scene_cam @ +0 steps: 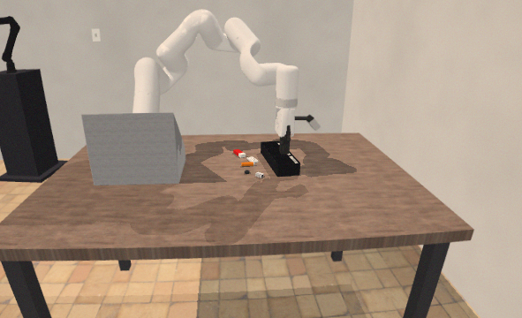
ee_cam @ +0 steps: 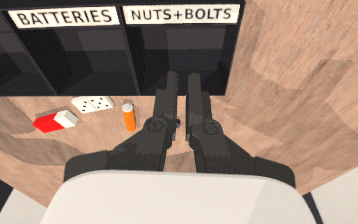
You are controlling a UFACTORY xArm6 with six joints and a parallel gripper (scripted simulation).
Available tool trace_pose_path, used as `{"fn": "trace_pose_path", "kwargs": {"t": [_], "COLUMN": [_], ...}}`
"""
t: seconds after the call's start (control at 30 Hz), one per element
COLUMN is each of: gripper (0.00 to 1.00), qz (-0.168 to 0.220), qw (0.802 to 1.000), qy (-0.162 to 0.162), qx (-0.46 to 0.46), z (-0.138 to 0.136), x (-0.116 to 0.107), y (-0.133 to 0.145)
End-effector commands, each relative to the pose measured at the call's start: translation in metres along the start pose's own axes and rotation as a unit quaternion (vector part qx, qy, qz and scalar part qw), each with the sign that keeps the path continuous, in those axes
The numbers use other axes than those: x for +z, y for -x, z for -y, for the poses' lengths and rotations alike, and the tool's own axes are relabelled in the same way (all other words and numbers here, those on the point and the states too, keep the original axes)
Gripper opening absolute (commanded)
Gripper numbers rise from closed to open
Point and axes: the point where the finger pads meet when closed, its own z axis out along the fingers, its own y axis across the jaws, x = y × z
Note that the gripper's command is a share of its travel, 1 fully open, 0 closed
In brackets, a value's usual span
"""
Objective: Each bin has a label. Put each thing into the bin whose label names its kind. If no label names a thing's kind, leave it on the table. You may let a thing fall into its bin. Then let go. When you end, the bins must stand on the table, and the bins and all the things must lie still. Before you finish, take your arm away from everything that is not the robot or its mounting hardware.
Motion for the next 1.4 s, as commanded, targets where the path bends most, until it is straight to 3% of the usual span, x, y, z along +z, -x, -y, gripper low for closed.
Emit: {"fn": "trace_pose_path", "kwargs": {"t": [0.0, 0.67, 1.37], "gripper": [0.07, 0.07, 0.07], "qz": [-0.001, -0.001, -0.001], "qw": [1.000, 1.000, 1.000], "qy": [0.001, 0.000, 0.000], "qx": [0.000, 0.000, 0.000], "z": [0.000, 0.000, 0.000], "x": [0.007, 0.055, 0.056], "y": [-0.002, -0.002, -0.002]}}
